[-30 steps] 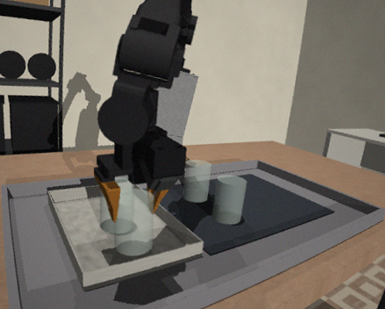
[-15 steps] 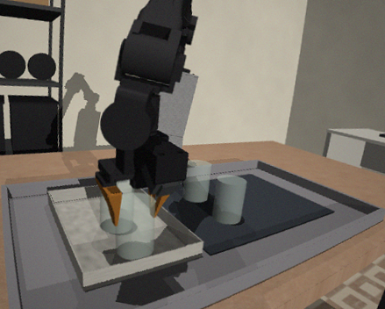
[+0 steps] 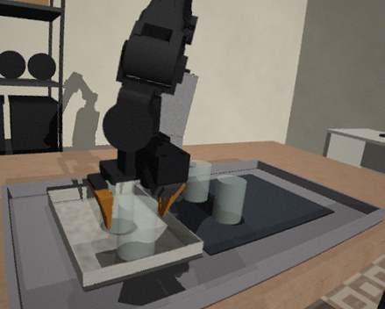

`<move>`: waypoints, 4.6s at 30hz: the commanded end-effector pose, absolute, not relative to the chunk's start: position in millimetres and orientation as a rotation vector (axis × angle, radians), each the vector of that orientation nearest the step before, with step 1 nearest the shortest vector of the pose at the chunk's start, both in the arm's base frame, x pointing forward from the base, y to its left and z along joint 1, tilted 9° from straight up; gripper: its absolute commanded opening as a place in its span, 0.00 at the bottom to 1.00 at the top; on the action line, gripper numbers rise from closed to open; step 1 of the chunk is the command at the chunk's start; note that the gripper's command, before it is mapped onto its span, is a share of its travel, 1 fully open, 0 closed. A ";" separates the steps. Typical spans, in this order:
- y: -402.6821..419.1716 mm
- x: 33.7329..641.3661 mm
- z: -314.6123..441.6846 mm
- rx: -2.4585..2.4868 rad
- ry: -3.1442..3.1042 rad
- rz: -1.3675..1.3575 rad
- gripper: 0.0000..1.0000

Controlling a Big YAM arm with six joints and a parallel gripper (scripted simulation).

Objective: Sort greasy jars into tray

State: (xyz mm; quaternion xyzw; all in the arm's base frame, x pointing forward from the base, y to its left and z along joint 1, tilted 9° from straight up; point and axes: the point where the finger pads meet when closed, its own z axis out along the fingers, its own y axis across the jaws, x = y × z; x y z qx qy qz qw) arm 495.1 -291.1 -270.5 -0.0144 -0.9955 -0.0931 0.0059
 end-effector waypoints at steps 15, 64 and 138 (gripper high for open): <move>-306.2 524.0 -237.6 -0.039 -3.177 -0.243 1.00; -317.2 520.6 -165.1 -0.039 -3.177 -0.243 1.00; -319.1 509.4 -160.2 -0.039 -3.177 -0.243 1.00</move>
